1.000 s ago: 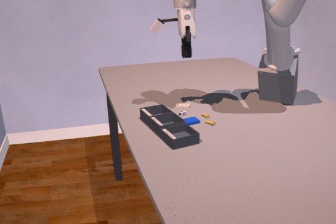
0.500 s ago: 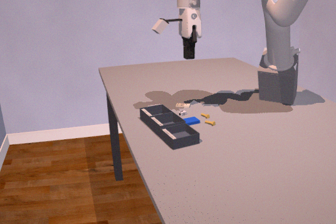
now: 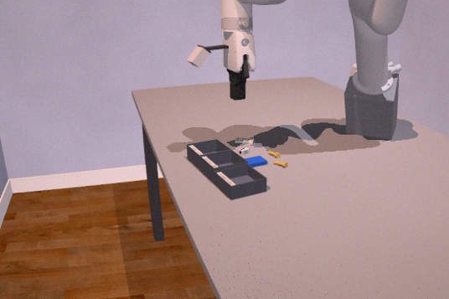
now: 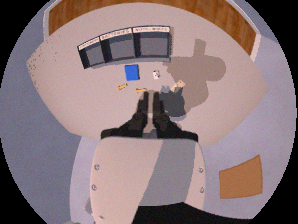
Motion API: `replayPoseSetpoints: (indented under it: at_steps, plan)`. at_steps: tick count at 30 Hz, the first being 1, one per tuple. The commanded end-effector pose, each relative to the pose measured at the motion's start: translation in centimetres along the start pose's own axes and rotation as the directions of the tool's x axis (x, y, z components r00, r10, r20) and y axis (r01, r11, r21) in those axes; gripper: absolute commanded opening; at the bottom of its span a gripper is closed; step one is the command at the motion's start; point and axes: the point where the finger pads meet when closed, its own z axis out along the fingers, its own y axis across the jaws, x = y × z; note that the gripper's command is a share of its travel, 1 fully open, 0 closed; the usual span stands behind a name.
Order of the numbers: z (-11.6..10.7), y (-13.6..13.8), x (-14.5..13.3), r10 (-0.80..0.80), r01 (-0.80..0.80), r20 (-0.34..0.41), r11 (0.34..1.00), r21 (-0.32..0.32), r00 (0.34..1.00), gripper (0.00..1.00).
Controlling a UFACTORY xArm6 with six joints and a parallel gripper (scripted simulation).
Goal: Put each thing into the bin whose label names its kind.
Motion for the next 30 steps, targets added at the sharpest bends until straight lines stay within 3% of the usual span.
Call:
replayPoseSetpoints:
  at_steps: [1,10,20,30]
  plan:
    - [3.1,0.2,3.2,-0.002,0.002,-0.006,1.0,0.002,1.0,0.07]
    - [8.2,0.1,7.9,-0.002,0.002,-0.006,1.0,0.002,1.0,0.07]
    - [8.2,0.1,7.9,-0.002,0.002,-0.006,1.0,0.002,1.0,0.07]
    - [10.6,0.1,7.9,-0.002,0.002,-0.006,1.0,0.002,1.0,0.07]
